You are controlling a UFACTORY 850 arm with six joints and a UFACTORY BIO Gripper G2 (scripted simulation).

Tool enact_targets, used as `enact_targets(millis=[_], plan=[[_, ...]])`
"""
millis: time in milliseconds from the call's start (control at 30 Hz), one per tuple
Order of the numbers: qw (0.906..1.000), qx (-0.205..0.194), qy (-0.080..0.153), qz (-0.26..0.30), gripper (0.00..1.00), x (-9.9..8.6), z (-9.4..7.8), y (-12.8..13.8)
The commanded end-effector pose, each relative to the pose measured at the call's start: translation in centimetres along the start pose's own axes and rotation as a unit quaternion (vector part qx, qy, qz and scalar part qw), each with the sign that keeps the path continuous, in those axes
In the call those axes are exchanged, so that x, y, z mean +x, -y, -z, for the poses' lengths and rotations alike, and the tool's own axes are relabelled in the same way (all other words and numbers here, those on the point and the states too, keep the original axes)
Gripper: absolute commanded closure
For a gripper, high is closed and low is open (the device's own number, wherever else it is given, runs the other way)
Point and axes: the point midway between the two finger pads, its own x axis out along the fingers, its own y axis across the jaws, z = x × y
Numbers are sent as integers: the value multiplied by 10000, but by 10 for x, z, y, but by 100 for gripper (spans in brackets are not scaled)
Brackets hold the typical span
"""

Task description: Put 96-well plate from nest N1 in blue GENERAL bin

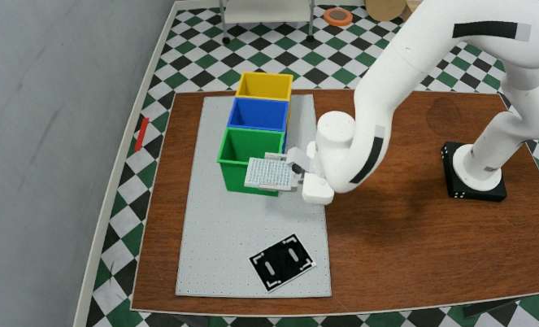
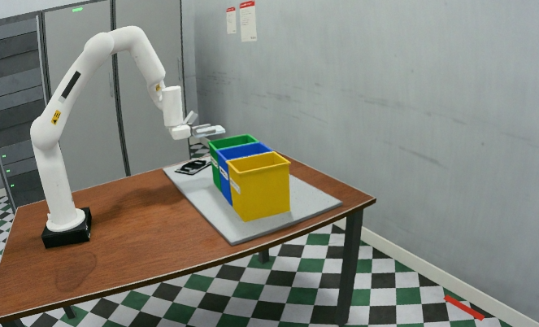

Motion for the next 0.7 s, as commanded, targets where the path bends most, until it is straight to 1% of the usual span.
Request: enact_targets(millis=[0,67,567,667], plan=[[10000,7,12,-2,100,4,-1,11],[10000,7,12,-2,100,4,-1,11],[10000,6,12,-2,100,19,0,59],[10000,5,13,-2,100,20,0,62]])
